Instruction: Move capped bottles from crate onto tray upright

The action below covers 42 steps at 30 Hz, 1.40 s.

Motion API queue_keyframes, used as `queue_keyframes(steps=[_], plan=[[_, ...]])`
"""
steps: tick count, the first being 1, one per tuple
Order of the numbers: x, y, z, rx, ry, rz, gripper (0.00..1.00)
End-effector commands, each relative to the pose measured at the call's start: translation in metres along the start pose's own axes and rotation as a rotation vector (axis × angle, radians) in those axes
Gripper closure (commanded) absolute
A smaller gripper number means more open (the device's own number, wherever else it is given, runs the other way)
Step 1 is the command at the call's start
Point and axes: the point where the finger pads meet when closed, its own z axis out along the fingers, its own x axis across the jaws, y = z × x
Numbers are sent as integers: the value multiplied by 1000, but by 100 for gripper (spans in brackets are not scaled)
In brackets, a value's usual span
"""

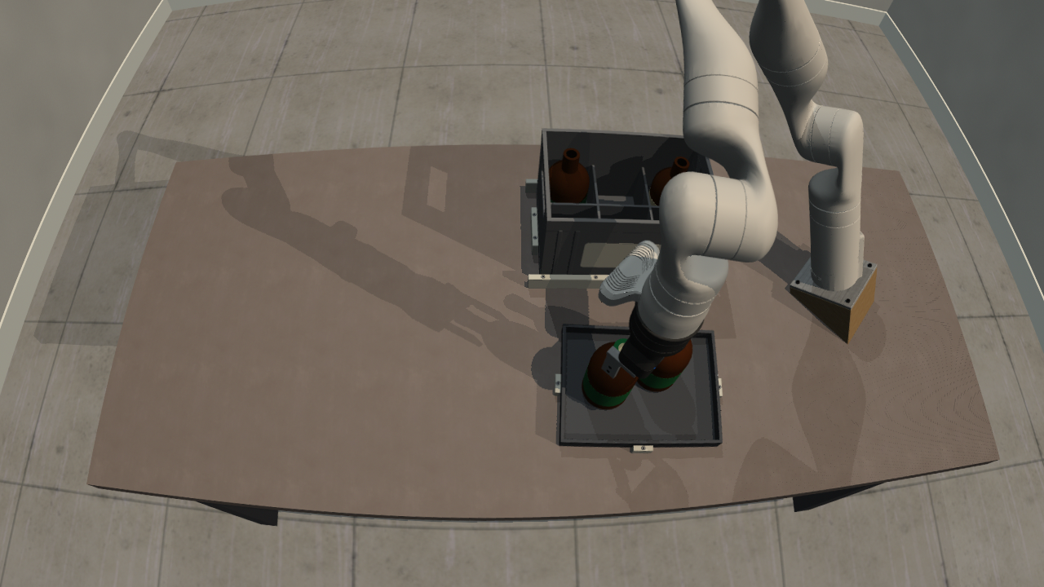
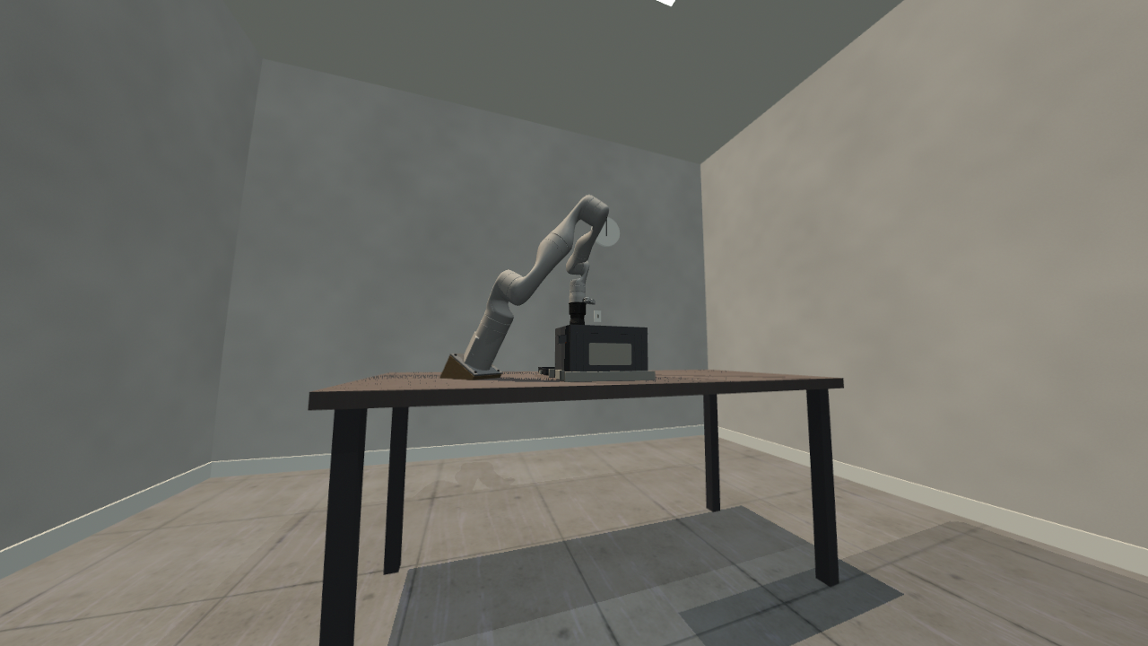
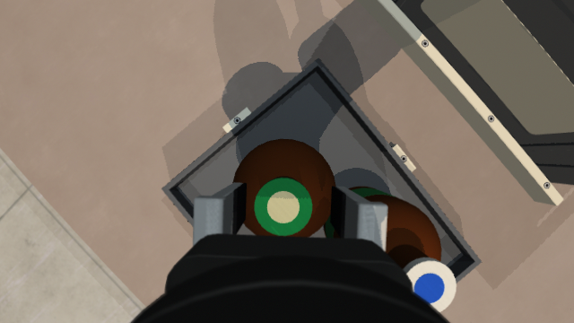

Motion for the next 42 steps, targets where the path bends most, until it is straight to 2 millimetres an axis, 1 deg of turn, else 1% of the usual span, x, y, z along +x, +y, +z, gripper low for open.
queue_keyframes(steps=[1,24,39,41,42], plan=[[0,0,-1,0,-2,0,0],[0,0,-1,0,-2,0,0],[0,0,-51,0,-1,0,0],[0,0,-51,0,-1,0,0],[1,0,-48,1,6,-1,0]])
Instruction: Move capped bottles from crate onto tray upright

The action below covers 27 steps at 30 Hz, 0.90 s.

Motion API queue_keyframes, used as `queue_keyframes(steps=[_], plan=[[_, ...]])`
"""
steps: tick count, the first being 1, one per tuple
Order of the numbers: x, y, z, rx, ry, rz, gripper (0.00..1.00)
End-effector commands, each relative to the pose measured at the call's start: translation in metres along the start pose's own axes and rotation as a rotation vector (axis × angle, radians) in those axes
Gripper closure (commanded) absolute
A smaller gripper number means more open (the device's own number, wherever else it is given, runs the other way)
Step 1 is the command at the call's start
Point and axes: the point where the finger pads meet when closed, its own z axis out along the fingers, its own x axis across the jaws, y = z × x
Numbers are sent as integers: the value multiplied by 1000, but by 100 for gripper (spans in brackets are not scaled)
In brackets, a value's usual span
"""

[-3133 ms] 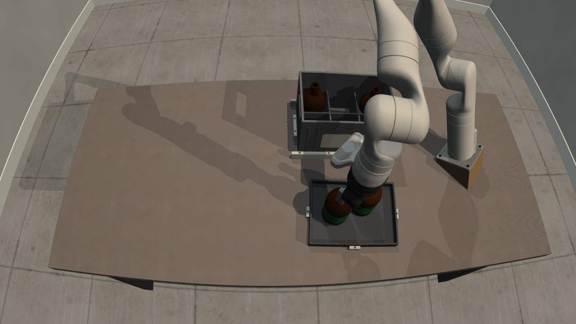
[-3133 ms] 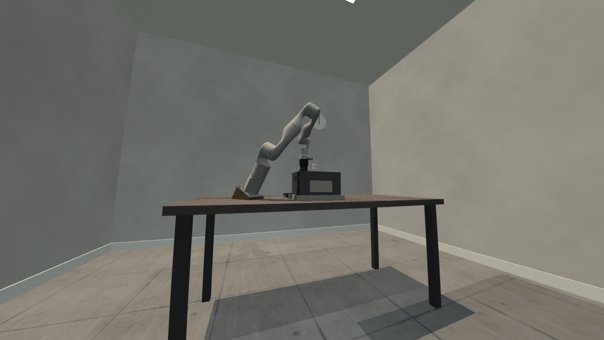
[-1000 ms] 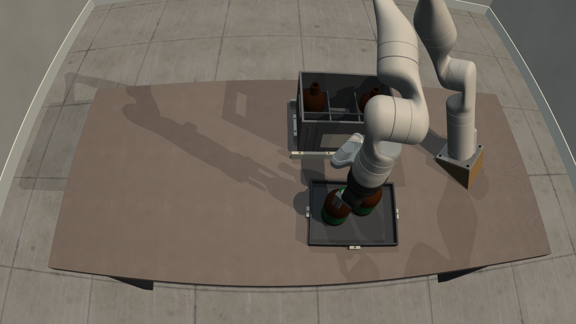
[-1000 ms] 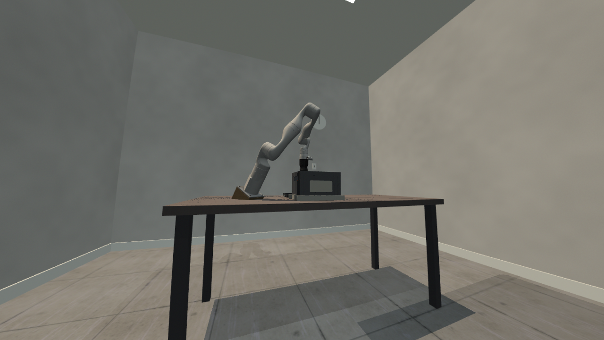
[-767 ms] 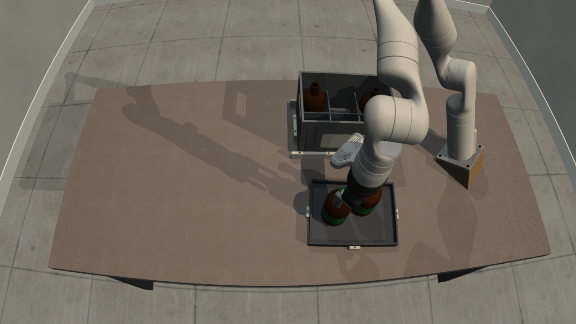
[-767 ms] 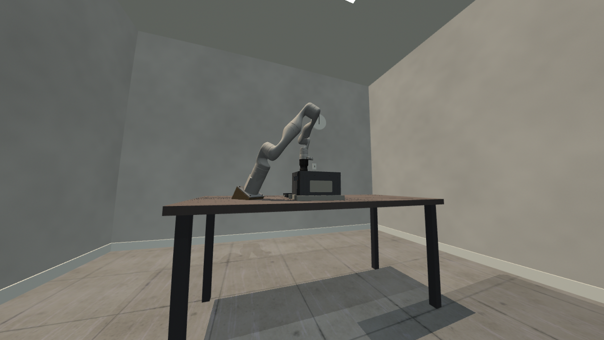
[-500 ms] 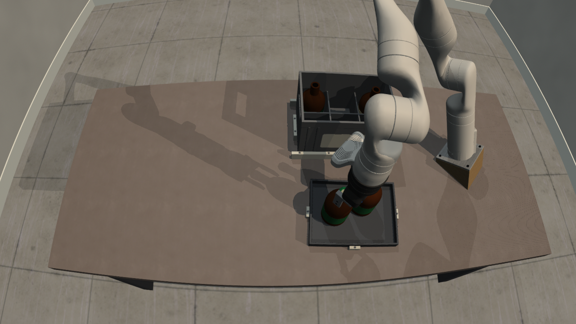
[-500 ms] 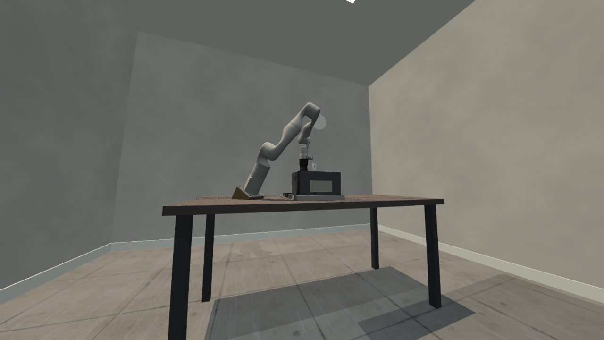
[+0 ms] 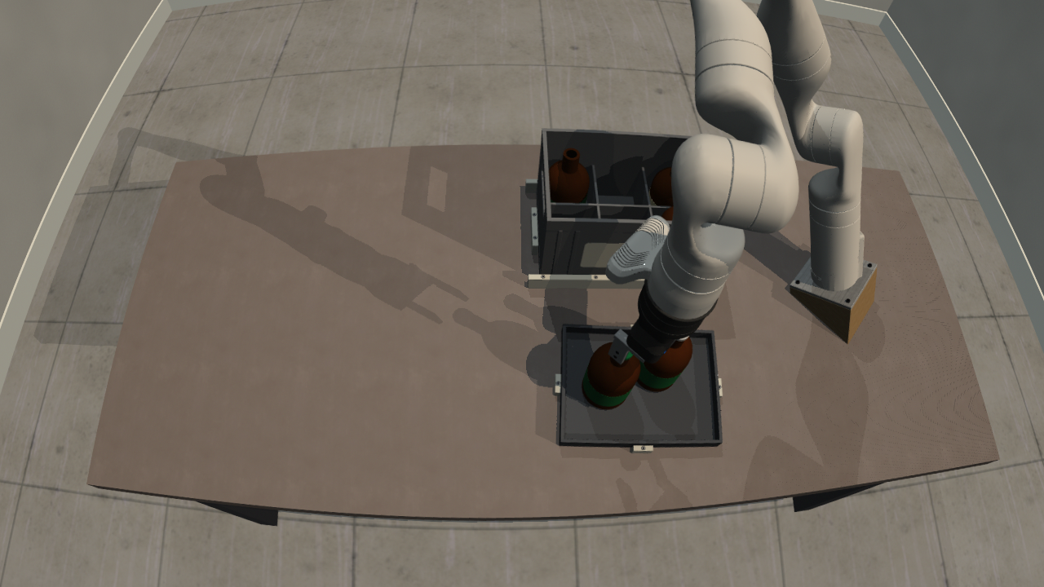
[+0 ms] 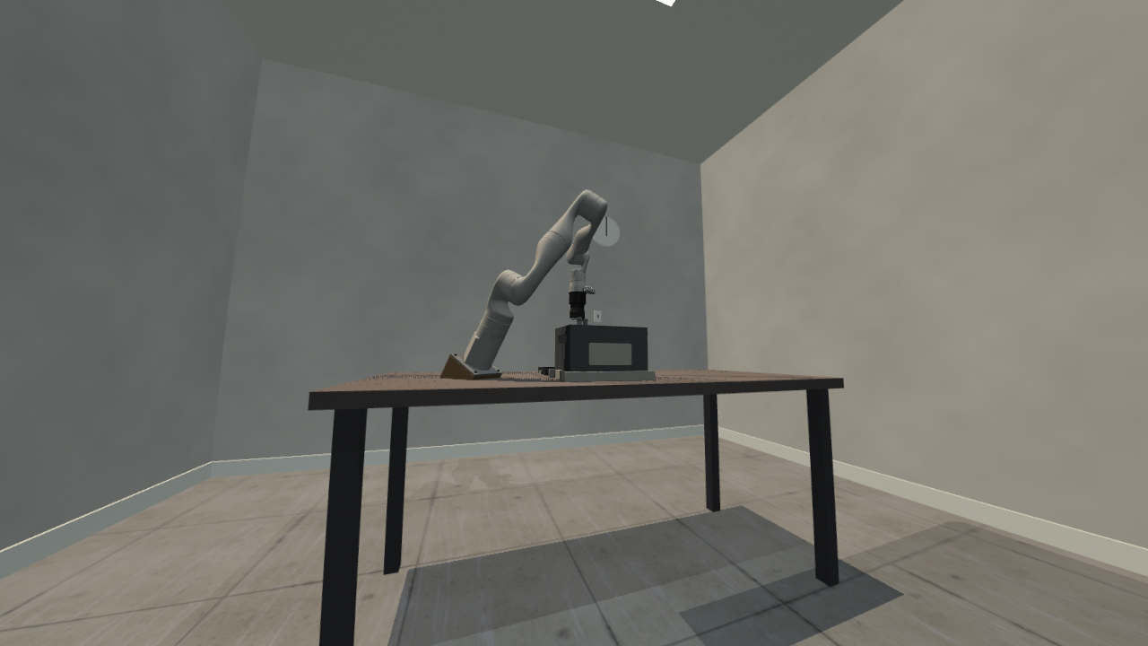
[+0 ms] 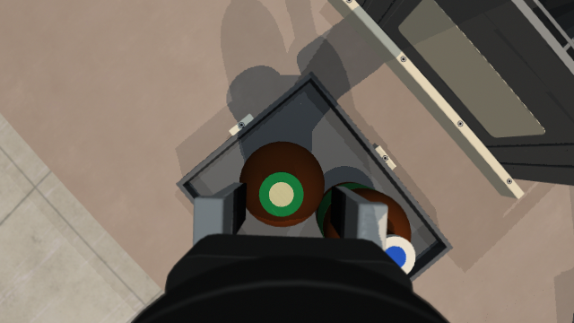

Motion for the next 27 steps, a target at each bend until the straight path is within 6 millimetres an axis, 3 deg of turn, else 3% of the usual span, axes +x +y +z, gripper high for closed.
queue_keyframes(steps=[1,16,27], plan=[[0,0,-1,0,-1,0,0],[-3,0,-14,-1,-8,1,0],[-2,0,-49,0,-6,1,0]])
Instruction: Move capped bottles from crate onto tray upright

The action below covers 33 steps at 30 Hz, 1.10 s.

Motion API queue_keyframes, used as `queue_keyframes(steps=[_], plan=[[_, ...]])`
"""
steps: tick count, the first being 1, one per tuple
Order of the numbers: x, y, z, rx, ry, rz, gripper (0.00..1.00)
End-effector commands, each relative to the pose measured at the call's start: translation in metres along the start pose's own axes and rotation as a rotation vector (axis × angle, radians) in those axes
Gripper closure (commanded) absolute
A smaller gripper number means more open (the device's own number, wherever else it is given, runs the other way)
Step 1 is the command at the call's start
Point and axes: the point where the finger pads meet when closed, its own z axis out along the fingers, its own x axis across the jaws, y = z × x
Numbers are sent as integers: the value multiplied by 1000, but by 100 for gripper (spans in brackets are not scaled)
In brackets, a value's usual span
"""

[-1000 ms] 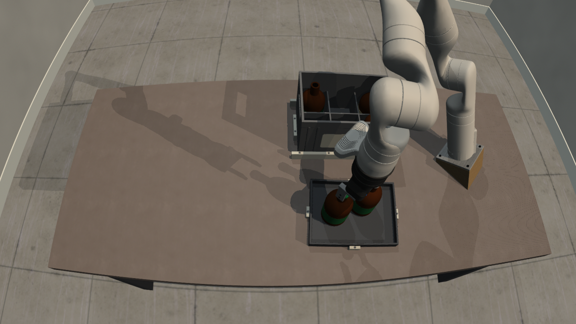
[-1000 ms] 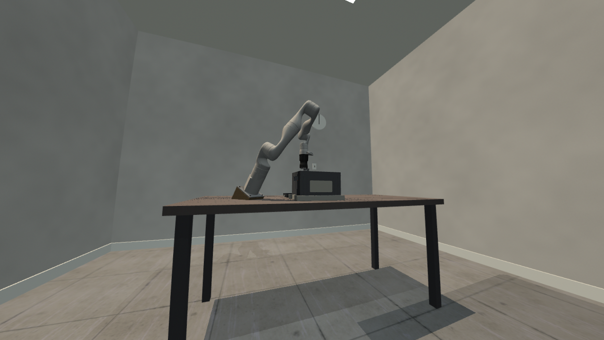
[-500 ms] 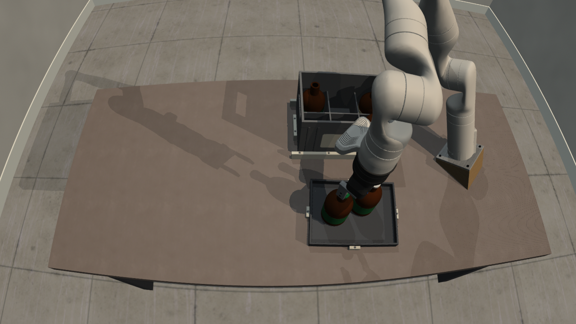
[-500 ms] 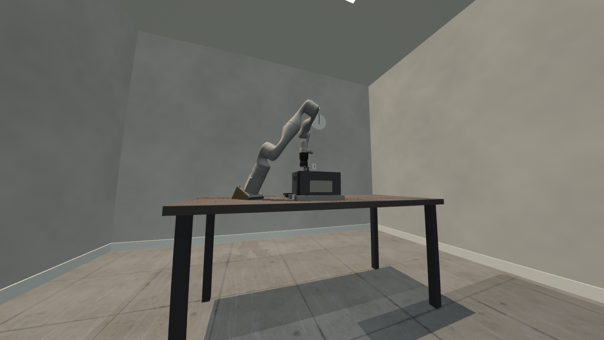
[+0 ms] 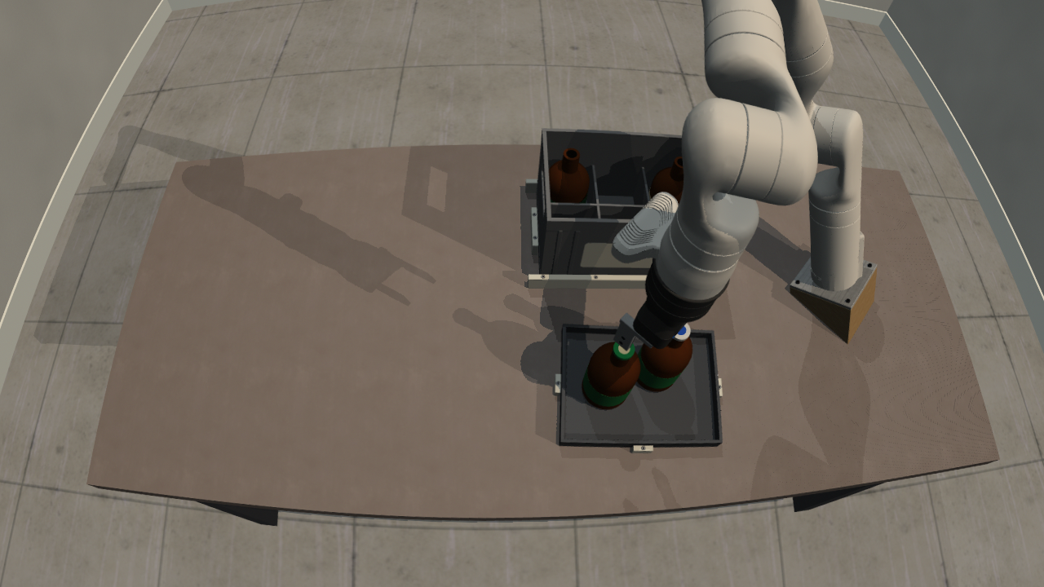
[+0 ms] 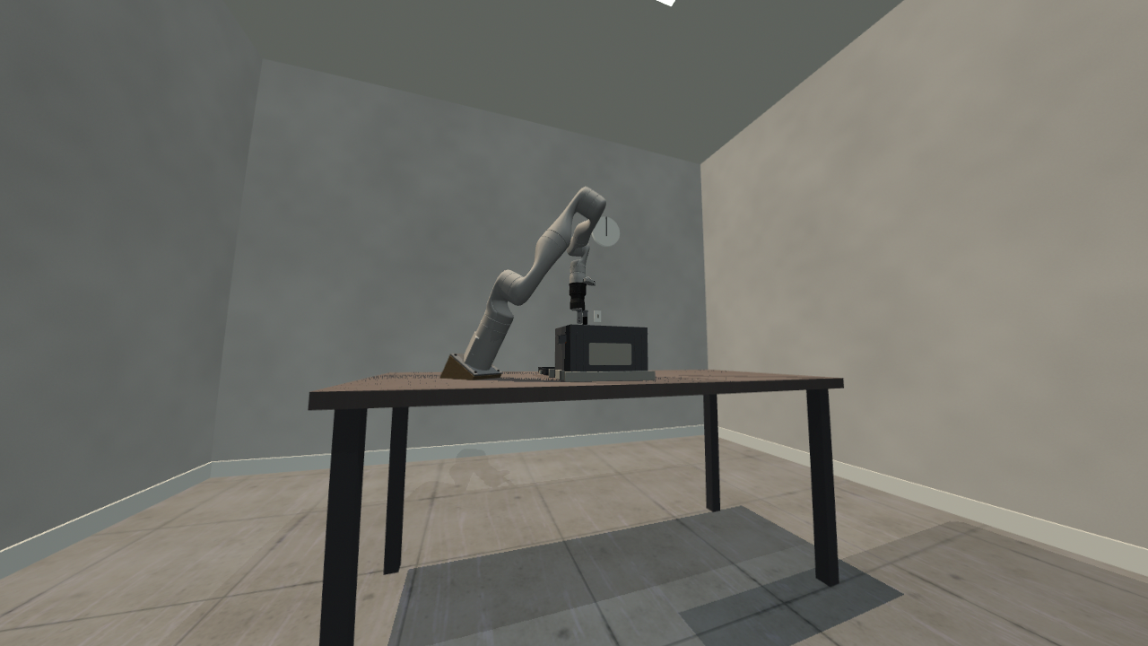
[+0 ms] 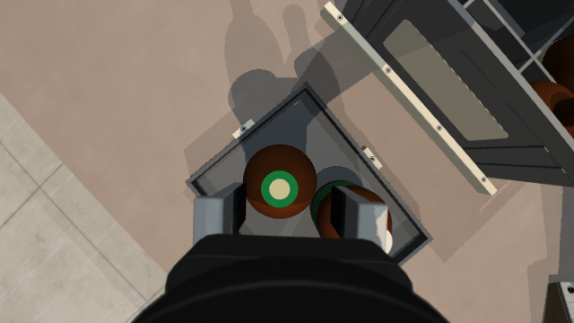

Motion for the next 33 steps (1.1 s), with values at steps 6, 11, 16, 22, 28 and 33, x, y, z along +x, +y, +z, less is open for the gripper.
queue_keyframes(steps=[6,11,16,22,28,33], plan=[[-3,1,-23,-3,-13,1,0],[-2,1,-30,-2,-9,1,0],[-3,1,-42,-2,-11,1,0],[-3,2,-53,-3,-13,1,0],[-2,1,-51,-2,-9,2,0],[-2,1,-51,-2,-9,2,0]])
